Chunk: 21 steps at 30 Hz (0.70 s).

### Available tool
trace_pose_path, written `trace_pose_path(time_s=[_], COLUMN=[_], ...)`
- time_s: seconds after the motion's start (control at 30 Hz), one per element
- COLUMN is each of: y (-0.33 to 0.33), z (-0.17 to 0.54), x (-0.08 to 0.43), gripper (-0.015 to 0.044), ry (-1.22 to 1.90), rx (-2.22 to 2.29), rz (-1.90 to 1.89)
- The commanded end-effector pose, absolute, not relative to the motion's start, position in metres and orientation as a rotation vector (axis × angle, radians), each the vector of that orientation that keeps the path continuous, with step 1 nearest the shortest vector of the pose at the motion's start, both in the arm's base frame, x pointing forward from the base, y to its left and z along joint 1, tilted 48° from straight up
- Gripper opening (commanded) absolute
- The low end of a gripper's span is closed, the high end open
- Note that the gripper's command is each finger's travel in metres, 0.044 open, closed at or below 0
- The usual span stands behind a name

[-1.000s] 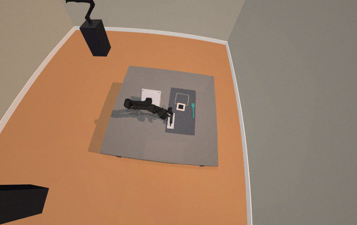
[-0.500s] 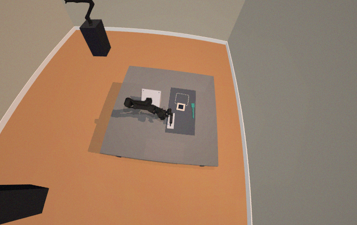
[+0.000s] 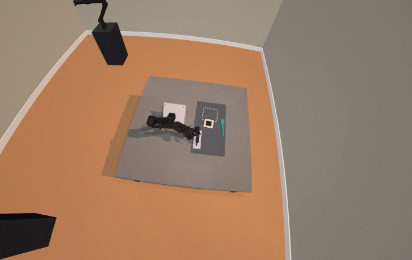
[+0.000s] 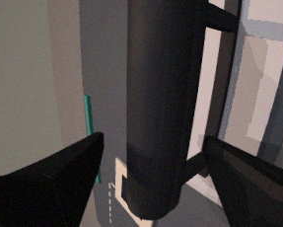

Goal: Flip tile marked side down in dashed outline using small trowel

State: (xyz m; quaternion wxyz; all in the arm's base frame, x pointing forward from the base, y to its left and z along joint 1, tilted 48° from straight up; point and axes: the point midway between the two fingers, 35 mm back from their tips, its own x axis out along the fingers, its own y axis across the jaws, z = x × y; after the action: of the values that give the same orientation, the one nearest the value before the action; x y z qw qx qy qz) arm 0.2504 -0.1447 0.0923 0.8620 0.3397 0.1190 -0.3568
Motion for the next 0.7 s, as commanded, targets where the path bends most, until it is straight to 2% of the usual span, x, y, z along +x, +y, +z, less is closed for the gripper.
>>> trace_pose_path(time_s=[0.0,0.53,0.67], y=[-0.148,-0.16,-0.16], z=[0.09,0.076,0.076], x=[0.256,0.27,0.27], gripper=[0.03,0.03,0.0195], ry=[0.25,0.249,0.249], rx=[0.709,0.709,0.709], rz=[-0.742,-0.742,-0.742])
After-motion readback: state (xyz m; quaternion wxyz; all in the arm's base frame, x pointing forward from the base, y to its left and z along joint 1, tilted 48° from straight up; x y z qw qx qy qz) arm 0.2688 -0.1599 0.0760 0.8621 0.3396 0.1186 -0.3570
